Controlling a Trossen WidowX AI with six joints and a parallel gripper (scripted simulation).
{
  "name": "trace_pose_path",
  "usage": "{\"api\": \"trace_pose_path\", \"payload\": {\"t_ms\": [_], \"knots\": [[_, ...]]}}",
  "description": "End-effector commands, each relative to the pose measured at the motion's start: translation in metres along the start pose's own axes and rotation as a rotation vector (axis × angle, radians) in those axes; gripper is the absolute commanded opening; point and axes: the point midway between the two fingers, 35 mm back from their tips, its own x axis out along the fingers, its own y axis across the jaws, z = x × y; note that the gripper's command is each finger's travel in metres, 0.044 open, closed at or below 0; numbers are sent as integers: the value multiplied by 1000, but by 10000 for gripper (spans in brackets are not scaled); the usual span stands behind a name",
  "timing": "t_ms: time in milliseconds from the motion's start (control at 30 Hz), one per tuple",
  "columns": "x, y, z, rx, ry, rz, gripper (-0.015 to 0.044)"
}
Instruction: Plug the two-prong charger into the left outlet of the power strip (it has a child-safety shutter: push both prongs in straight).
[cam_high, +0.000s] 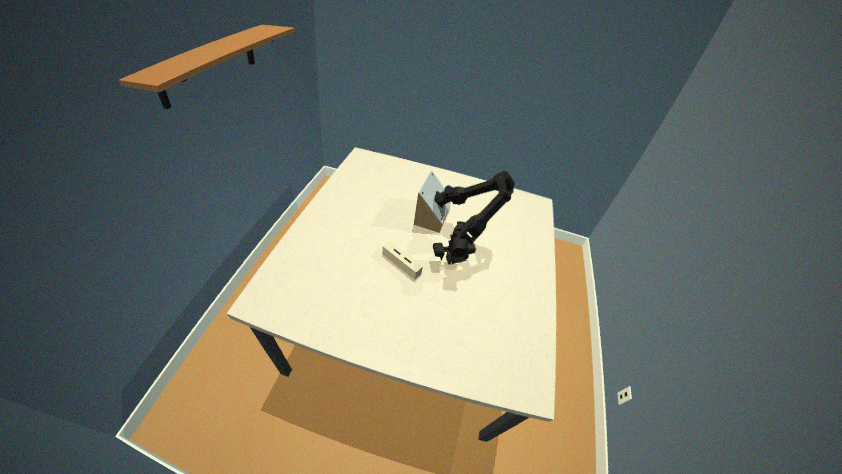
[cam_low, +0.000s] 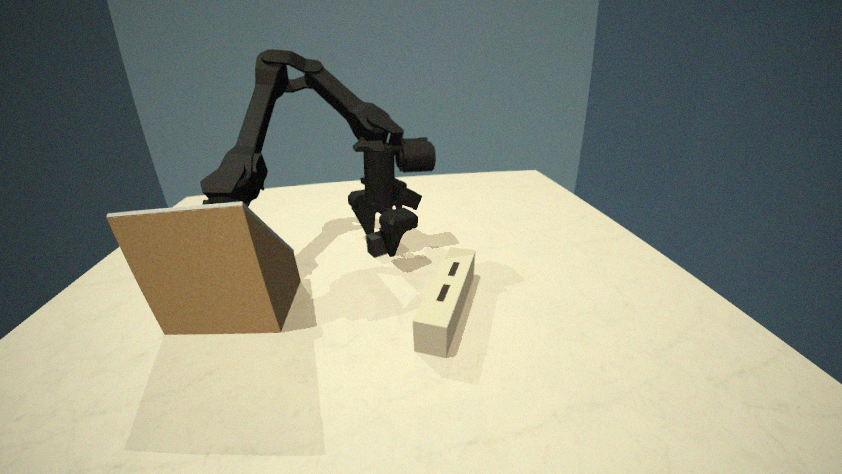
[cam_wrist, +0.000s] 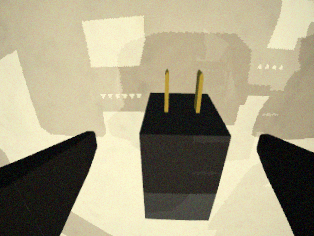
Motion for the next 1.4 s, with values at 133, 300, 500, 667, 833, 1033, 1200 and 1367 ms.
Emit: {"api": "trace_pose_path", "payload": {"t_ms": [133,300,500,667,833,1033,1200,1367], "knots": [[0,0,0,0,0,0,309],[0,0,0,0,0,0,177],[0,0,0,0,0,0,98],[-6,-1,0,1,1,-1,0],[-24,-2,-4,5,5,-4,0],[-46,-4,-11,10,8,-3,0],[-54,-5,-18,14,8,-2,0],[-51,-11,-19,61,8,0,0]]}}
